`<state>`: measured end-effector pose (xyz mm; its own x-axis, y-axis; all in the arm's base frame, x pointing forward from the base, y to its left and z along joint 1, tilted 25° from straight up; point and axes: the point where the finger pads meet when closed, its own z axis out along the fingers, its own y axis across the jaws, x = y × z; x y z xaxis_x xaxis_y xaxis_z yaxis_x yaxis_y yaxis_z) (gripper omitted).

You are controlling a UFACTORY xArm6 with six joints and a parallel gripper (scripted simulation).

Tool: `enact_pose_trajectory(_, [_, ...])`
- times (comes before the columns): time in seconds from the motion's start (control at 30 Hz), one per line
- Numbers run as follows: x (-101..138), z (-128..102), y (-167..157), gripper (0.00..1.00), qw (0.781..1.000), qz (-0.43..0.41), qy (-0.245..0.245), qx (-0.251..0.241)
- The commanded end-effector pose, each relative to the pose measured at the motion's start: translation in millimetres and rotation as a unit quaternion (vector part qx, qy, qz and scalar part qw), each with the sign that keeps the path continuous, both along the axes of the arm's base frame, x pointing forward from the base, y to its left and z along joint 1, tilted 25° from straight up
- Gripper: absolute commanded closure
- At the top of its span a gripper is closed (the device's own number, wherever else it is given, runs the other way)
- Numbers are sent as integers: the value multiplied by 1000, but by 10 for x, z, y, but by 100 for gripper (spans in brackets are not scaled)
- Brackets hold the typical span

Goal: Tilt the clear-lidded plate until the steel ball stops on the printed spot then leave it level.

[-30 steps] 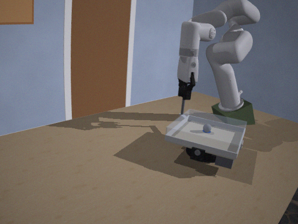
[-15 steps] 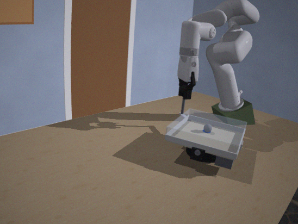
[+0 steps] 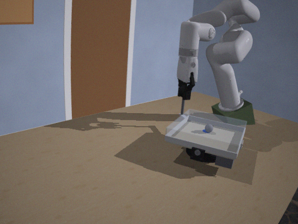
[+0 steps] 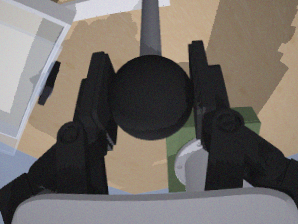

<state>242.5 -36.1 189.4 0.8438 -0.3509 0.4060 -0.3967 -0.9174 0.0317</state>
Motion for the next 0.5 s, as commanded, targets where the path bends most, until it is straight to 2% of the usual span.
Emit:
enact_pose_trajectory(0.0, [-4, 19, 12, 100, 1000, 1, -6, 0])
enact_pose_trajectory(0.47, [-27, 20, 28, 100, 1000, 1, -6, 0])
